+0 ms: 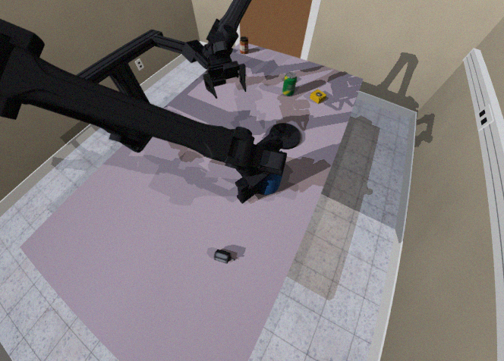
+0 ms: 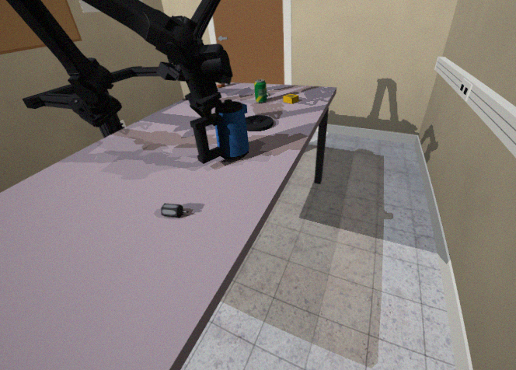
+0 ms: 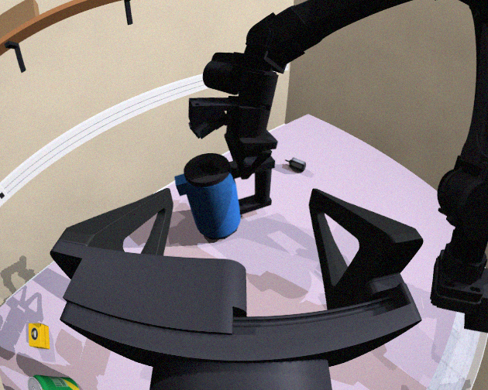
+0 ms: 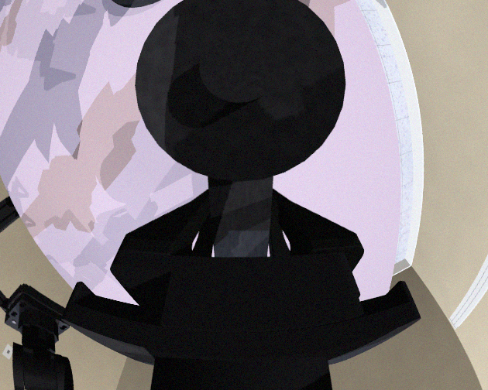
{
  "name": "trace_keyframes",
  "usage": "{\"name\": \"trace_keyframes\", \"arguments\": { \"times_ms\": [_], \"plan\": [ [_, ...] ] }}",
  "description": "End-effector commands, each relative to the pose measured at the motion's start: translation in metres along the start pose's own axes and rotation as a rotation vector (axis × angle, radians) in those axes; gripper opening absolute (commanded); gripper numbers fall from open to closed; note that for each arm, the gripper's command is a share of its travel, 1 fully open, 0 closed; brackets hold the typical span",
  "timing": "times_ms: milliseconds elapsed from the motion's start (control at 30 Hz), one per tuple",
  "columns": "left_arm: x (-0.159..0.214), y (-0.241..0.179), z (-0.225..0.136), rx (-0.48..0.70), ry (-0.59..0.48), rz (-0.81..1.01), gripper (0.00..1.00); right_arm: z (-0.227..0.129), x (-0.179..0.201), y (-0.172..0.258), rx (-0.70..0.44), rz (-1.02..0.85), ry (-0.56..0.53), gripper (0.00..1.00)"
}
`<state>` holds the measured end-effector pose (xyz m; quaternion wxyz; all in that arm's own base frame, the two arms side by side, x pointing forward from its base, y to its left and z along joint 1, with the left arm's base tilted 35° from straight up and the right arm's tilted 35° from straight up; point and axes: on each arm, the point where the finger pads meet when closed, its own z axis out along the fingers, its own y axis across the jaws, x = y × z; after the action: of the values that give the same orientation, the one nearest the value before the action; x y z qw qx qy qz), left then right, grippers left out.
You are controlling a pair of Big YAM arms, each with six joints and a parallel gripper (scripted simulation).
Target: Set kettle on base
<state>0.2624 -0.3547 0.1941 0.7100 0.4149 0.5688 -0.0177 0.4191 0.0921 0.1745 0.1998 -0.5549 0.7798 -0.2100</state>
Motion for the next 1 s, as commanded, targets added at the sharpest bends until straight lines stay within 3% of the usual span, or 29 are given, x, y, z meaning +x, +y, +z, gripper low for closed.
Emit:
{"name": "trace_keyframes", "arguments": {
  "times_ms": [0, 167, 300, 467, 967],
  "plan": [
    [-0.009, 0.002, 0.004, -0.007, -0.017, -0.011, 1.00, -0.083, -0.040, -0.044, 0.135, 0.031, -0.139, 0.28],
    [-0.052, 0.008, 0.004, -0.019, -0.138, -0.024, 1.00, -0.119, -0.042, -0.040, 0.128, 0.035, -0.138, 0.28],
    [-0.072, 0.013, 0.001, -0.030, -0.193, -0.038, 1.00, -0.122, -0.040, -0.027, 0.085, 0.026, -0.093, 0.28],
    [-0.081, 0.014, 0.000, -0.032, -0.211, -0.047, 1.00, -0.114, -0.039, -0.017, 0.045, 0.012, -0.049, 0.28],
    [-0.097, 0.017, -0.003, -0.038, -0.195, -0.099, 1.00, -0.119, -0.040, -0.020, 0.059, 0.020, -0.066, 0.28]
  ]
}}
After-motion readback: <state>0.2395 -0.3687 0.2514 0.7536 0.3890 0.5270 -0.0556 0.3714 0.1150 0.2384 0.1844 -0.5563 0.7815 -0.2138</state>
